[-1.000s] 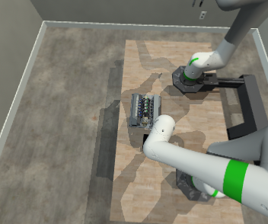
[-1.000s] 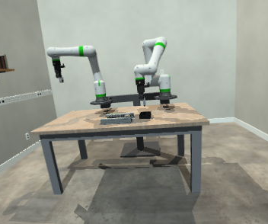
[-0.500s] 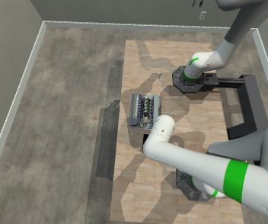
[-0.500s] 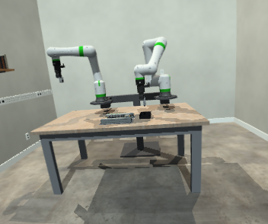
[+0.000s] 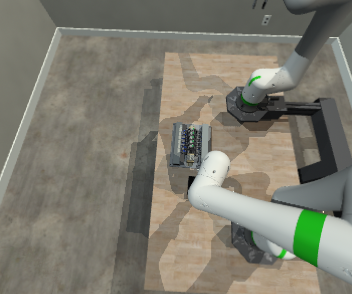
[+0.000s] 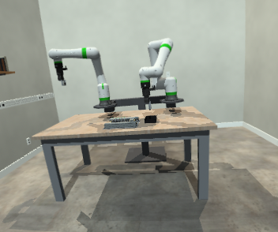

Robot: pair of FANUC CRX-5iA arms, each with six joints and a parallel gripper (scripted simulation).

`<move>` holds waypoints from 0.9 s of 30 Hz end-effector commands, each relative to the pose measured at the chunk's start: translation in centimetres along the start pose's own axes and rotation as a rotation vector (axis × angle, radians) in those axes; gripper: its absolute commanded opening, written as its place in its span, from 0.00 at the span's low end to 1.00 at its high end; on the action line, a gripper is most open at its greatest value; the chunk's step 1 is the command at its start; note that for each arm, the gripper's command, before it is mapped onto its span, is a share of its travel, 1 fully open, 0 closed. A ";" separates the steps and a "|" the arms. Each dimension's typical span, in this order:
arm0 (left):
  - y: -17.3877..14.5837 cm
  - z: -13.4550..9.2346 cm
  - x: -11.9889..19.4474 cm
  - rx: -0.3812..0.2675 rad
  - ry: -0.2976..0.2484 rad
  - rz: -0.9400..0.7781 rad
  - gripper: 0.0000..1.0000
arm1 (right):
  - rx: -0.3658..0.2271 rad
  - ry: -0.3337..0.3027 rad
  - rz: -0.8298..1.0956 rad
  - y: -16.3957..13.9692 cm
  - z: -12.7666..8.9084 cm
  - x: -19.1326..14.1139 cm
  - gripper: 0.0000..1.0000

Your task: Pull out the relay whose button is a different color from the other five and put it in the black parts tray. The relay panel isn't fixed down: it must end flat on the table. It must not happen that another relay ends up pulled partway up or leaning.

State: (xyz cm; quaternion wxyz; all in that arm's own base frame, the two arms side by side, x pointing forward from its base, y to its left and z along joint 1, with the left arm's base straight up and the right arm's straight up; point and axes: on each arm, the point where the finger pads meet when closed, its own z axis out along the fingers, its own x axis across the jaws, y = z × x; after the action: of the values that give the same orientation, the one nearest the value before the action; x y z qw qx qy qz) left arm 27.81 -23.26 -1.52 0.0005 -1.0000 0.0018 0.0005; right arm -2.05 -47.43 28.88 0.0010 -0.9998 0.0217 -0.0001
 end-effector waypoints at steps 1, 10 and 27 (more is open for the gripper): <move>0.0 -0.1 0.0 -0.001 0.001 0.000 0.00 | -0.002 0.000 0.000 0.0 -0.1 0.0 1.00; 0.0 0.0 0.0 -0.001 0.001 0.000 0.00 | -0.002 0.000 0.000 0.0 -0.1 0.0 1.00; 0.0 1.3 0.1 -0.001 0.001 0.000 0.00 | -0.002 0.000 0.000 0.0 -0.1 0.0 1.00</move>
State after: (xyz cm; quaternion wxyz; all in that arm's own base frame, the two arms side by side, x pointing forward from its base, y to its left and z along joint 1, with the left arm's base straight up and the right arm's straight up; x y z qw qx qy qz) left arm 27.81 -23.25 -2.40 0.0005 -1.0000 0.0018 0.0005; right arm -2.05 -47.43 28.88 0.0010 -0.9998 0.0217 -0.0001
